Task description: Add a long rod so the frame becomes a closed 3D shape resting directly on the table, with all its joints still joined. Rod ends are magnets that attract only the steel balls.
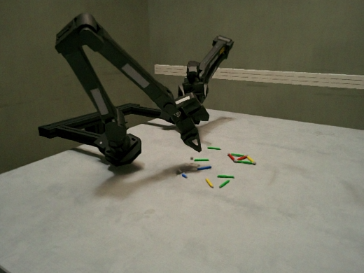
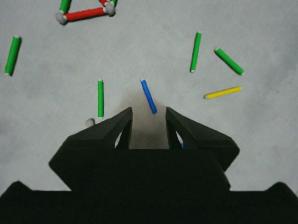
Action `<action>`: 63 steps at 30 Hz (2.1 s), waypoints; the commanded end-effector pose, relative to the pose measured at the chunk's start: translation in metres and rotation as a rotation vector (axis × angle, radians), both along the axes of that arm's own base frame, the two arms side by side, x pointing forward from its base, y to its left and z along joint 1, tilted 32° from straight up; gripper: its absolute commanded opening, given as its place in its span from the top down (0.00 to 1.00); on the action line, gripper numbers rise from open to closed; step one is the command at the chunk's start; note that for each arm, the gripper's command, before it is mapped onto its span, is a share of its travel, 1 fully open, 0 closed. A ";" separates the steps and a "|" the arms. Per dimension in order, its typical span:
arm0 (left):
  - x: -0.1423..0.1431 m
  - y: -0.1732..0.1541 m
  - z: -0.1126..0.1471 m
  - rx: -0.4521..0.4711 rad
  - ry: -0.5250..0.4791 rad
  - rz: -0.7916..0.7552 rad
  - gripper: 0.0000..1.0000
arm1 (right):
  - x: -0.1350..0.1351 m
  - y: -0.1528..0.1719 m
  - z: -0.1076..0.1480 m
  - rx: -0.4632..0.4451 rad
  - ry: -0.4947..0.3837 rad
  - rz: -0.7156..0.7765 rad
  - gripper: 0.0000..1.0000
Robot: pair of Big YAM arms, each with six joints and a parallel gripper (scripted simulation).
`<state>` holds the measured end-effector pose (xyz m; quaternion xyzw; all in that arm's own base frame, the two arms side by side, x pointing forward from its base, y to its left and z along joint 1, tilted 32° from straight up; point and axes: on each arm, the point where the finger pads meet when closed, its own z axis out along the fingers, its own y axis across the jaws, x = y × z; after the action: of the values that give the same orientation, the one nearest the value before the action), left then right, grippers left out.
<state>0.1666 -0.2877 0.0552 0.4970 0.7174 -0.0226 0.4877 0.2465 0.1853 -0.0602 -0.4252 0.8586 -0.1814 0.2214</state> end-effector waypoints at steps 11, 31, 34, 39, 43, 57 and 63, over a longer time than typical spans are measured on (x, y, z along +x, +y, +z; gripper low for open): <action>0.004 -0.012 0.012 -0.034 -0.015 -0.001 0.00 | 0.028 -0.019 -0.041 -0.414 0.402 0.068 0.66; 0.004 -0.012 0.012 -0.034 -0.015 -0.001 0.00 | 0.040 -0.021 -0.057 -0.454 0.441 0.059 0.66; 0.004 -0.012 0.012 -0.034 -0.015 -0.001 0.00 | 0.034 -0.030 -0.062 -0.466 0.452 0.060 0.66; 0.004 -0.012 0.012 -0.034 -0.015 -0.001 0.00 | 0.035 -0.034 -0.068 -0.466 0.452 0.060 0.66; 0.004 -0.012 0.012 -0.034 -0.015 -0.001 0.00 | 0.036 -0.036 -0.072 -0.465 0.453 0.060 0.66; 0.004 -0.012 0.012 -0.034 -0.015 -0.001 0.00 | 0.034 -0.039 -0.074 -0.468 0.456 0.058 0.66; 0.004 -0.012 0.012 -0.034 -0.015 -0.001 0.00 | 0.037 -0.036 -0.070 -0.455 0.442 0.056 0.66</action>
<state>0.1666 -0.2877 0.0553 0.4970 0.7174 -0.0227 0.4877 0.2764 0.1503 -0.1287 -0.5205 0.8083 -0.2665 -0.0692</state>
